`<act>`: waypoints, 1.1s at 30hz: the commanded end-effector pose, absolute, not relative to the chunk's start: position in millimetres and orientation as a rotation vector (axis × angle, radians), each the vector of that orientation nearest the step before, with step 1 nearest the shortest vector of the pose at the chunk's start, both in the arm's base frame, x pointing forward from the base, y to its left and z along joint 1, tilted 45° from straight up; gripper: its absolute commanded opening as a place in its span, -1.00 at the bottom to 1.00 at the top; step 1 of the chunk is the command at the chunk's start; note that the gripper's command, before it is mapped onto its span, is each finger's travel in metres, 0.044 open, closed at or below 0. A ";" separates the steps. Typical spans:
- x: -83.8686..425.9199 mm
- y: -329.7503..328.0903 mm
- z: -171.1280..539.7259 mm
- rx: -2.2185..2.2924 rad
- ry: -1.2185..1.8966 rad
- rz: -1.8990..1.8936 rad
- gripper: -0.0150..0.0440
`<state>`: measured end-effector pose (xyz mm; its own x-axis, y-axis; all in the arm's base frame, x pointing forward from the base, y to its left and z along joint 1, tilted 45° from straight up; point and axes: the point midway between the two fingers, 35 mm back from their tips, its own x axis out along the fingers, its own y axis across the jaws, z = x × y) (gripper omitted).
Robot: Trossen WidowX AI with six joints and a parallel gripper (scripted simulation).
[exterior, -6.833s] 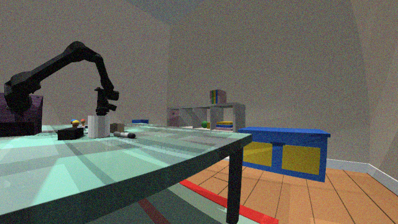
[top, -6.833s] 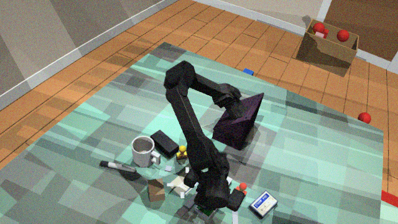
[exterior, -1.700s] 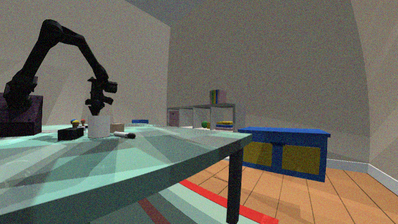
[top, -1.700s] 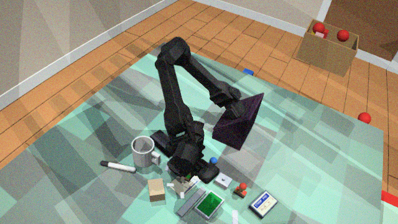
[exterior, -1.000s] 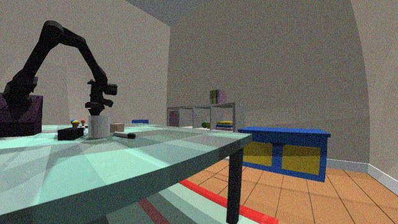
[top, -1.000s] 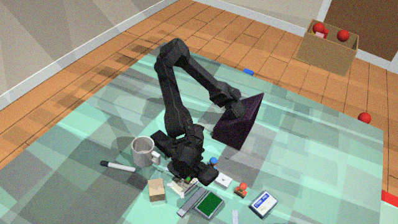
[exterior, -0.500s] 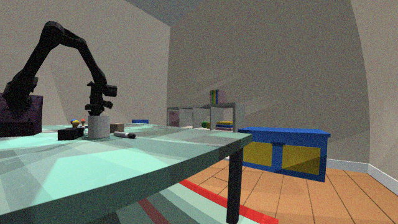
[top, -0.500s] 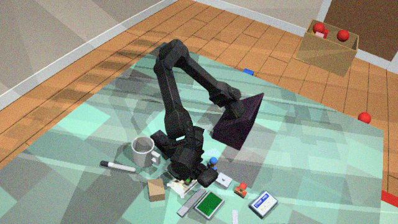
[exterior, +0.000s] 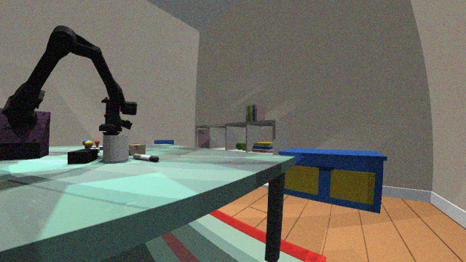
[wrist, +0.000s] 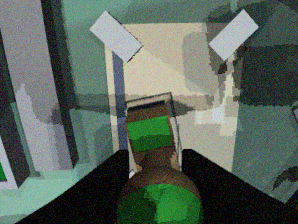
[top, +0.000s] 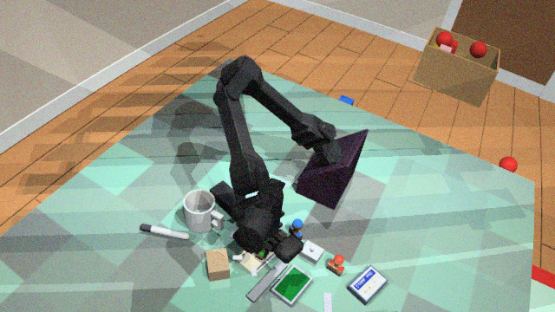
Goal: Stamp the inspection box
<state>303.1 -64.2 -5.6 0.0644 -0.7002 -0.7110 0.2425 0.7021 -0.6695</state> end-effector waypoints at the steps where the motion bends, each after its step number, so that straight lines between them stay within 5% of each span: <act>1: 301.9 -66.8 -7.8 -0.434 1.329 -0.745 -0.49; 33: 301.8 -71.9 -12.5 -0.435 1.328 -0.745 -0.49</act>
<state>301.9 -71.1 -12.1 0.0634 -0.7015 -0.7098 0.2404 0.7011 -0.6714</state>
